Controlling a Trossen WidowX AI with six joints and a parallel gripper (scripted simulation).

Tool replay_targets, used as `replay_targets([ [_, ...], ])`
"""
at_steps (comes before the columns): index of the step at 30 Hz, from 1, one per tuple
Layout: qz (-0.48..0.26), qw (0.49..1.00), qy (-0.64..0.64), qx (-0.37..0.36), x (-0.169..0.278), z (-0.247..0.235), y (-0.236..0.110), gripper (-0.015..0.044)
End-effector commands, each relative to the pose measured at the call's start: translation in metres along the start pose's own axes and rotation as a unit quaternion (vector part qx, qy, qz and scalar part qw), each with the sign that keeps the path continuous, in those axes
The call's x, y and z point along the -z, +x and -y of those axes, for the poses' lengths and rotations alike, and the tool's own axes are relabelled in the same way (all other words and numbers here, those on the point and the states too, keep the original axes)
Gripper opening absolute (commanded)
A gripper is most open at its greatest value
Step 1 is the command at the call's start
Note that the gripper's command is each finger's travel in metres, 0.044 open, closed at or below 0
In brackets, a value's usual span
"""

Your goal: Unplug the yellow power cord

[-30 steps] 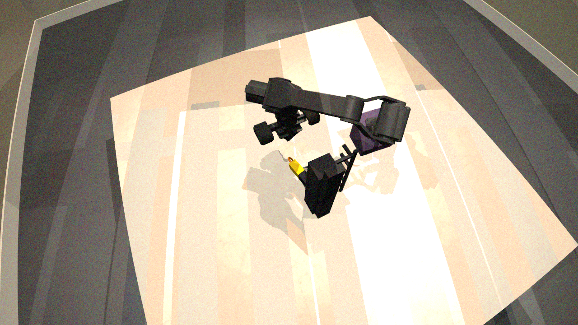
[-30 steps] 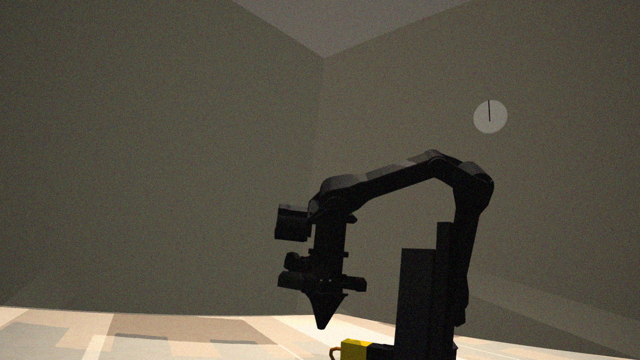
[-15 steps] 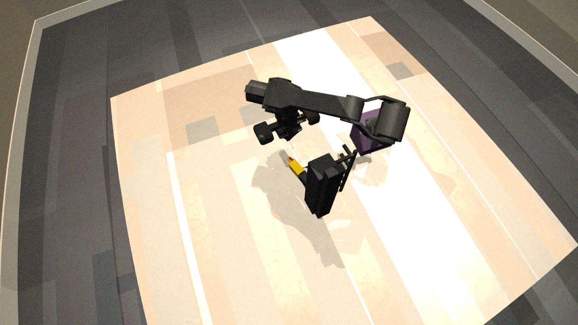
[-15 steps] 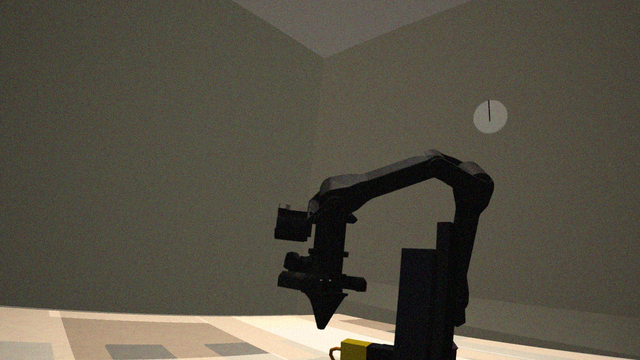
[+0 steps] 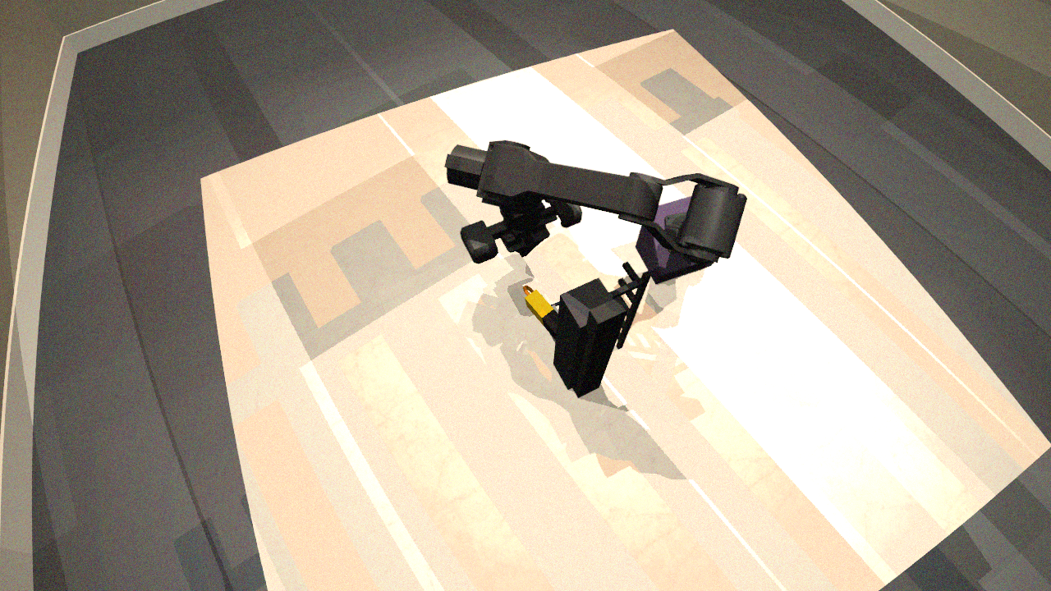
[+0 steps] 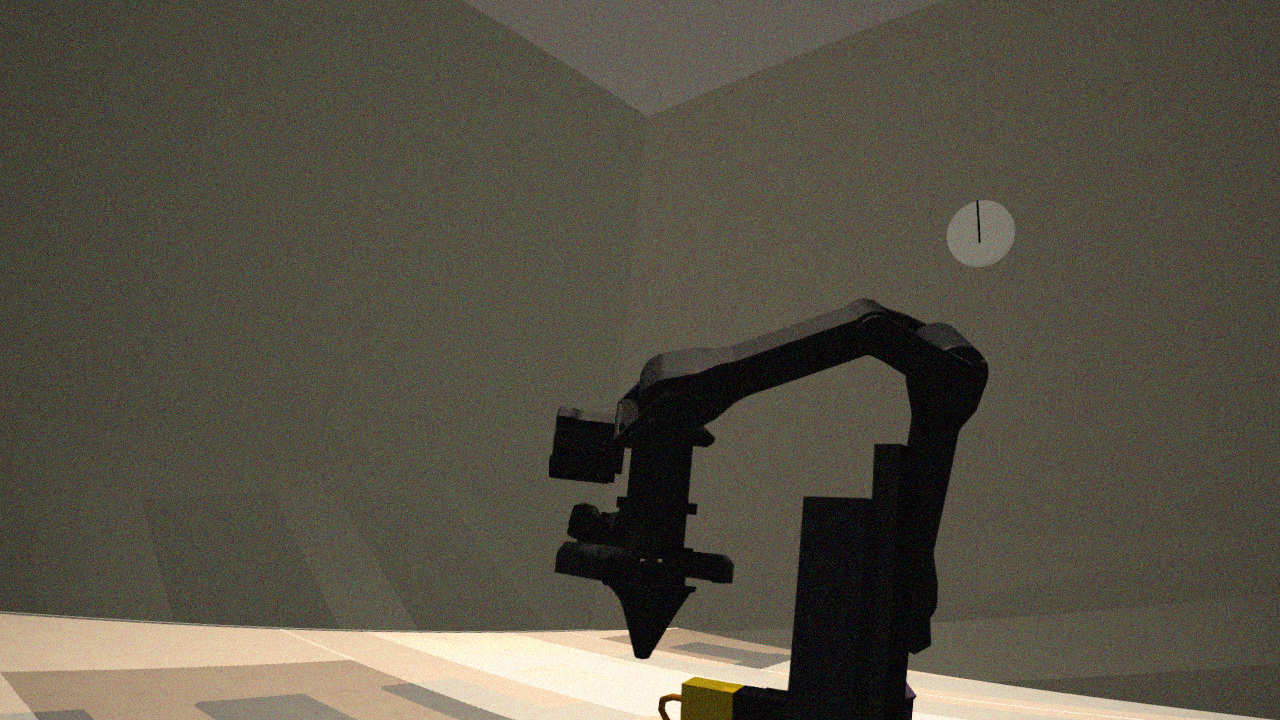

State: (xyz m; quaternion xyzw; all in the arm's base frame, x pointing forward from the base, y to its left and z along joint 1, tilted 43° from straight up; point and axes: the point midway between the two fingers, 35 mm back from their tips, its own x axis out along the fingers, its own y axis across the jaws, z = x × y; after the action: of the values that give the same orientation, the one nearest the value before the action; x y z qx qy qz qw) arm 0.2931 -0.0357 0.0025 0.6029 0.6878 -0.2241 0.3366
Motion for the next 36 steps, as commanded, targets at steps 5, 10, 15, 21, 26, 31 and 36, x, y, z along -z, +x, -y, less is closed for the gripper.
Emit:
replay_targets([
  [5, 0.002, 1.0, -0.002, 0.002, -0.0005, 0.001, -0.0001, 0.0],
  [10, 0.002, 1.0, -0.002, 0.002, -0.0005, 0.0008, 0.0, 0.0],
  [15, 0.002, 1.0, -0.002, 0.002, -0.0005, 0.0007, 0.0, 0.0],
  [21, 0.0, 1.0, 0.0, 0.0, 0.0001, 0.0003, 0.0002, 0.0131],
  [26, 0.0, 1.0, 0.0, 0.0, 0.0001, 0.0003, 0.0002, 0.016],
  [31, 0.0, 1.0, 0.0, 0.0, 0.0001, 0.0003, 0.0002, 0.016],
  [36, 0.0, 1.0, 0.0, 0.0, 0.0001, 0.0003, 0.0002, 0.0291],
])
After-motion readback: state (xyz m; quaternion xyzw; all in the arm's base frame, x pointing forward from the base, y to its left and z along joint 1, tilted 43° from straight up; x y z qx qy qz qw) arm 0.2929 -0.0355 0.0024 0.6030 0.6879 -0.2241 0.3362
